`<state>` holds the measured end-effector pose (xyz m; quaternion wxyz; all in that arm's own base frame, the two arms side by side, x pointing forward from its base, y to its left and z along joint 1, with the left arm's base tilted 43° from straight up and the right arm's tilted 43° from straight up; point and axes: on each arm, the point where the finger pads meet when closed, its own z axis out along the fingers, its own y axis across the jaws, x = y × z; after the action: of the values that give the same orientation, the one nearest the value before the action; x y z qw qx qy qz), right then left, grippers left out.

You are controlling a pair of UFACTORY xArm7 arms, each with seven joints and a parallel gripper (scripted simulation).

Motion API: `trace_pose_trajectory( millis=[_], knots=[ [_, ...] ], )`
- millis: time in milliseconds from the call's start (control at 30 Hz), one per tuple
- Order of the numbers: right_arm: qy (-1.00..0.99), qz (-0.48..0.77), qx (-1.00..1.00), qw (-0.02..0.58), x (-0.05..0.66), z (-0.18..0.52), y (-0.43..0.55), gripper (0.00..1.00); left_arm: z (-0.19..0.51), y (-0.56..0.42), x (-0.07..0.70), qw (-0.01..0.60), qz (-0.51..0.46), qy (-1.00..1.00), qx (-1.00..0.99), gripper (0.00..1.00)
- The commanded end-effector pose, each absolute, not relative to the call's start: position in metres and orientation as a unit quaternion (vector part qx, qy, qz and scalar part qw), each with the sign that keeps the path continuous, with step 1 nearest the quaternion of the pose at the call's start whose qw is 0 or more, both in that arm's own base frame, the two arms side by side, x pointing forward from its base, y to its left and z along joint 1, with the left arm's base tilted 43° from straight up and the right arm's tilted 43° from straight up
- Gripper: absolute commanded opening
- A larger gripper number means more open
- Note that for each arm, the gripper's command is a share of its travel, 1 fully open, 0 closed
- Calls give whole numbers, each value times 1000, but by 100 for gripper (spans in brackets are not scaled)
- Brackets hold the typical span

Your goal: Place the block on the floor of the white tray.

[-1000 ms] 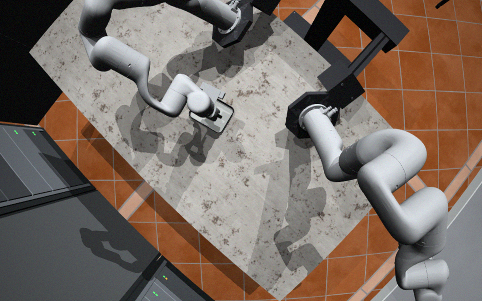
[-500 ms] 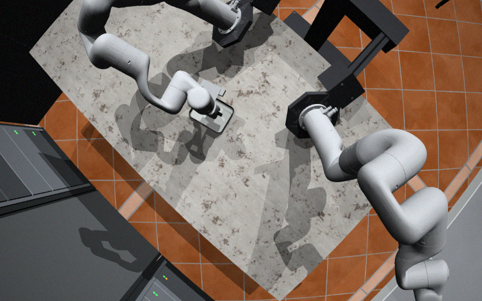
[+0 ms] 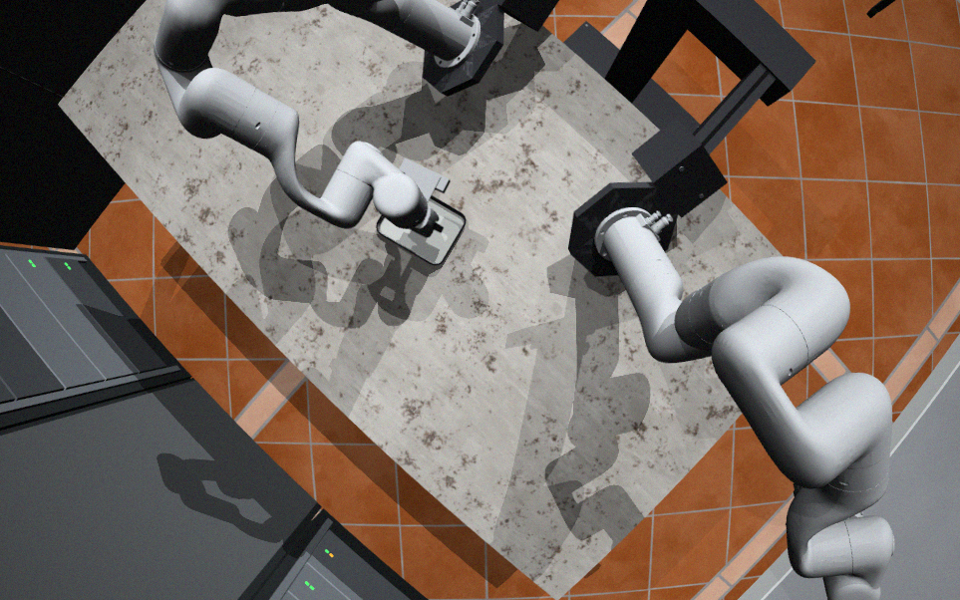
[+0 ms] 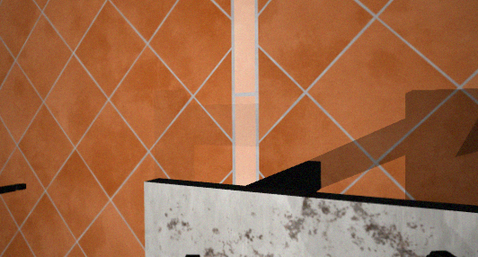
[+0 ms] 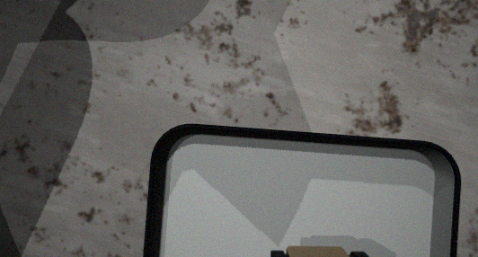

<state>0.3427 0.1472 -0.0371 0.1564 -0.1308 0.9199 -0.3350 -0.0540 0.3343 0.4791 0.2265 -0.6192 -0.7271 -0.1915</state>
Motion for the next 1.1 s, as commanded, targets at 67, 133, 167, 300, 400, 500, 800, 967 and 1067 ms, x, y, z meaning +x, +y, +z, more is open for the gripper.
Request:
trace_pose_trajectory(
  millis=[67,133,167,300,400,500,800,967,1067],
  knots=[
    [920,-334,-132,158,347,-46,142,0,481,334,-54,227,-193,-727,-618,100],
    [920,-334,-132,158,349,-50,139,0,481,334,-54,227,-193,-727,-618,100],
    [920,-334,-132,158,350,-52,137,0,481,334,-54,227,-193,-727,-618,100],
    [920,-334,-132,158,352,-56,134,0,481,334,-54,227,-193,-727,-618,100],
    [920,-334,-132,158,355,-62,129,0,481,334,-54,227,-193,-727,-618,100],
    [920,-334,-132,158,358,-68,125,0,481,334,-54,227,-193,-727,-618,100],
    [920,-334,-132,158,361,-74,120,0,481,334,-54,227,-193,-727,-618,100],
    [920,-334,-132,158,361,-75,119,0,481,334,-54,227,-193,-727,-618,100],
    [920,-334,-132,158,361,-75,119,0,481,334,-54,227,-193,-727,-618,100]
  ],
)
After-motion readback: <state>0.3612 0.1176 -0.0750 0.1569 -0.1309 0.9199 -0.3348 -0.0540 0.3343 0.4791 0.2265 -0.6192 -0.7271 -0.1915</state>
